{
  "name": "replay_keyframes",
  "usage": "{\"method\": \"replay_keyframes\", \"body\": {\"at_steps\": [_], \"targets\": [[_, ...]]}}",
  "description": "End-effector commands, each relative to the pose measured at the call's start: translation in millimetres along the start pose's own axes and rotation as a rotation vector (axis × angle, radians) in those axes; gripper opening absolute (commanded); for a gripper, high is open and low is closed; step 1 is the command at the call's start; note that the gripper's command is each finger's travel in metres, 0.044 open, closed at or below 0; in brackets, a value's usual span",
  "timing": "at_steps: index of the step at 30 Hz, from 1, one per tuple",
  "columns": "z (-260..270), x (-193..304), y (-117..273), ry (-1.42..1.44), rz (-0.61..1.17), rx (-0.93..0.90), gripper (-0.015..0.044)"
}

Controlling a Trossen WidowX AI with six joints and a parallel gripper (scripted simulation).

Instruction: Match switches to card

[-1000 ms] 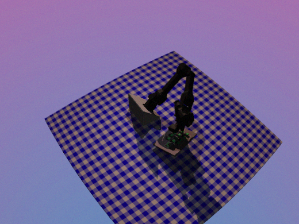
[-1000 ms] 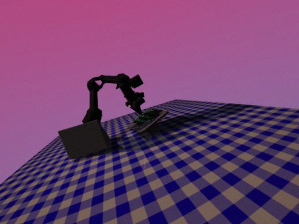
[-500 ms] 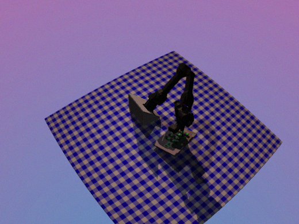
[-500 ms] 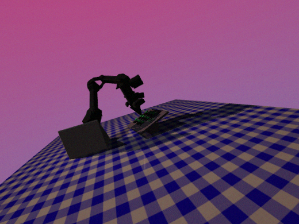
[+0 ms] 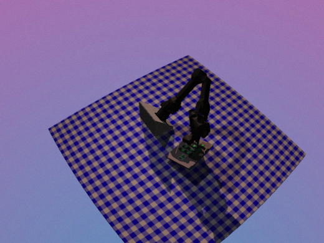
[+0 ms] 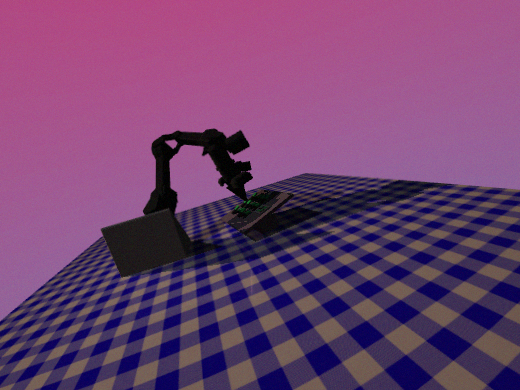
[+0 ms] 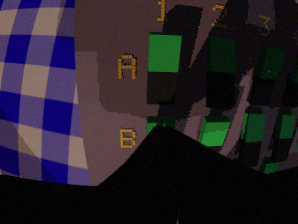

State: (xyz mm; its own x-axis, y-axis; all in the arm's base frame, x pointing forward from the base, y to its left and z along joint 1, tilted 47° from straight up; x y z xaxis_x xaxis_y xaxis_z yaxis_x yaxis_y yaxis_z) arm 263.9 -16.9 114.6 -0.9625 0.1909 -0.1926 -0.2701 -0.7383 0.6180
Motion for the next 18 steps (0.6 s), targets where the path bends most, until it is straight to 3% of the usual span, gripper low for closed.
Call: {"method": "replay_keyframes", "body": {"at_steps": [1,18], "targets": [[0.1,-0.1,-0.9,-0.005,-0.001,-0.003,0.0],[0.2,-0.1,-3.1,-0.005,-0.001,-0.004,0.0]]}}
Point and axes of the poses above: the point midway between the two fingers, 35 mm back from their tips, its own y axis back along the fingers, its own z axis across the jaws, x = y × z, the point moved 5 cm from there along y, back along the fingers, and after that the axes turned 14 degrees about -y, right-handed, at the moved point
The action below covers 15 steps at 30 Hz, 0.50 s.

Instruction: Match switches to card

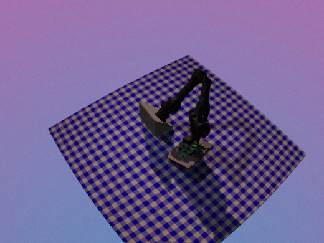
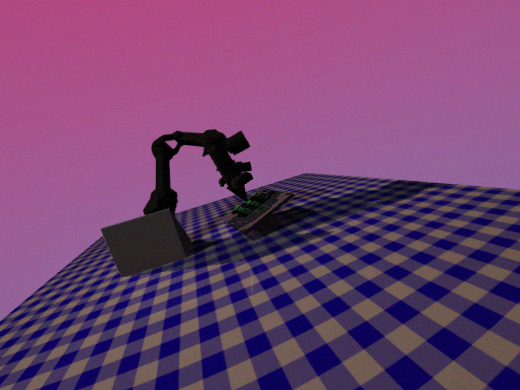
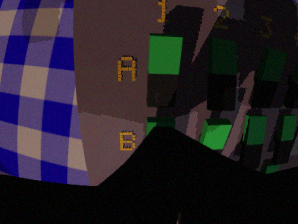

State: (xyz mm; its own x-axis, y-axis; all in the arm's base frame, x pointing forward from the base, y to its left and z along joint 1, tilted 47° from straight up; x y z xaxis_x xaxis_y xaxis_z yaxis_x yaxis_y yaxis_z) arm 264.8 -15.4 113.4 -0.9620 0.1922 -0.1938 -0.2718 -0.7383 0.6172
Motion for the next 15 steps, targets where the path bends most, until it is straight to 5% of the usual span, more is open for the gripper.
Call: {"method": "replay_keyframes", "body": {"at_steps": [1,11,15], "targets": [[0,0,-1,-0.005,0.001,-0.003,0.0],[0,0,-3,-0.005,0.001,-0.003,0.0],[-2,0,30,-0.004,-0.009,0.001,0.0]]}}
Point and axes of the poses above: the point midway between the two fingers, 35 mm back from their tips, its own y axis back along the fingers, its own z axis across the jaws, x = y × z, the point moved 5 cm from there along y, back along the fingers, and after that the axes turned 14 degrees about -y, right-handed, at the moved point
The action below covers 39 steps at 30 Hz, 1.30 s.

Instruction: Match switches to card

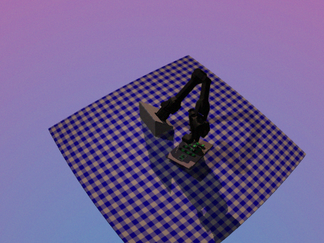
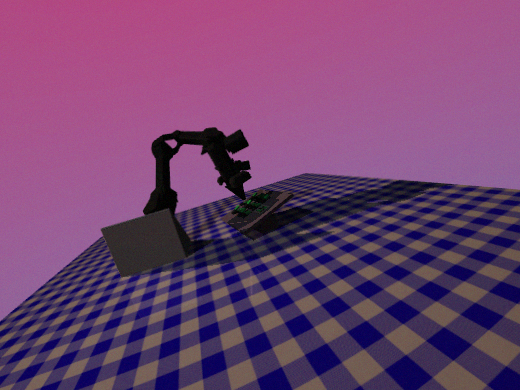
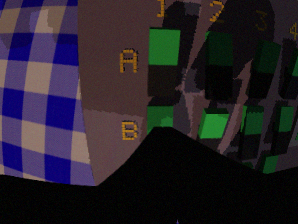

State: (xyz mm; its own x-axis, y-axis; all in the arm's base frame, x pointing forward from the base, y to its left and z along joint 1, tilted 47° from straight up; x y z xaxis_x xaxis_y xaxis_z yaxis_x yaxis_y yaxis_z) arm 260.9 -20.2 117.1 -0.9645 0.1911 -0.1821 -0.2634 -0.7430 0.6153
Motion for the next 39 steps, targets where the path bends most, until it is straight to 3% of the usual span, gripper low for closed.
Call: {"method": "replay_keyframes", "body": {"at_steps": [1,4,15,20,39], "targets": [[-2,0,37,0.003,-0.023,0.004,0.0],[-1,2,56,0.001,-0.032,-0.002,0.0],[-30,-5,56,0.002,-0.032,-0.001,0.0],[-29,-8,23,0.003,-0.009,0.004,0.0],[-29,-9,1,0.004,-0.008,0.003,0.0]]}}
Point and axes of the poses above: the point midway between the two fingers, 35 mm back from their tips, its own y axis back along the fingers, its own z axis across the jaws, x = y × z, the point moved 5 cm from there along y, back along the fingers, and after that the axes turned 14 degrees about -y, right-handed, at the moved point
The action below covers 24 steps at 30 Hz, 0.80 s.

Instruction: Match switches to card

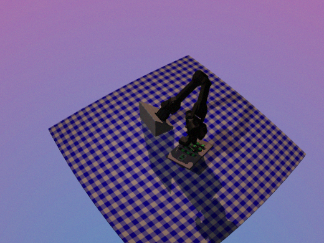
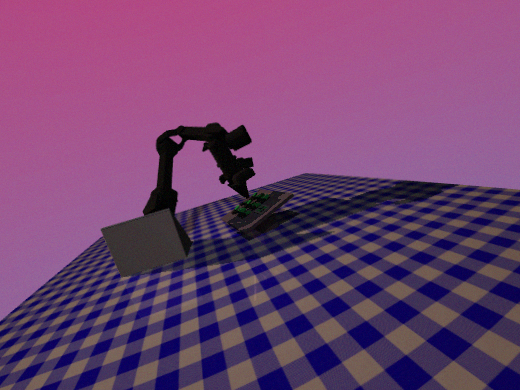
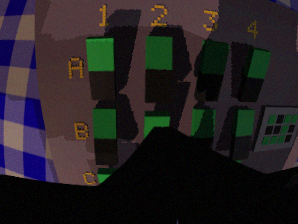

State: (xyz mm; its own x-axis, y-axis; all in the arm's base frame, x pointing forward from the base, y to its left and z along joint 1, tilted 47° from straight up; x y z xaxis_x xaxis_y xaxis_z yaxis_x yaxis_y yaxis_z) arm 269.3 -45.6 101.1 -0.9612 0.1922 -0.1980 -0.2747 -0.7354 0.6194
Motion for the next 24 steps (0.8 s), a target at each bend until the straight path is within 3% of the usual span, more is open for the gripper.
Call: {"method": "replay_keyframes", "body": {"at_steps": [1,24], "targets": [[0.3,1.3,-7.5,-0.008,0.003,-0.005,0.0],[0.4,1.3,-10.1,-0.008,0.003,-0.005,0.0]]}}
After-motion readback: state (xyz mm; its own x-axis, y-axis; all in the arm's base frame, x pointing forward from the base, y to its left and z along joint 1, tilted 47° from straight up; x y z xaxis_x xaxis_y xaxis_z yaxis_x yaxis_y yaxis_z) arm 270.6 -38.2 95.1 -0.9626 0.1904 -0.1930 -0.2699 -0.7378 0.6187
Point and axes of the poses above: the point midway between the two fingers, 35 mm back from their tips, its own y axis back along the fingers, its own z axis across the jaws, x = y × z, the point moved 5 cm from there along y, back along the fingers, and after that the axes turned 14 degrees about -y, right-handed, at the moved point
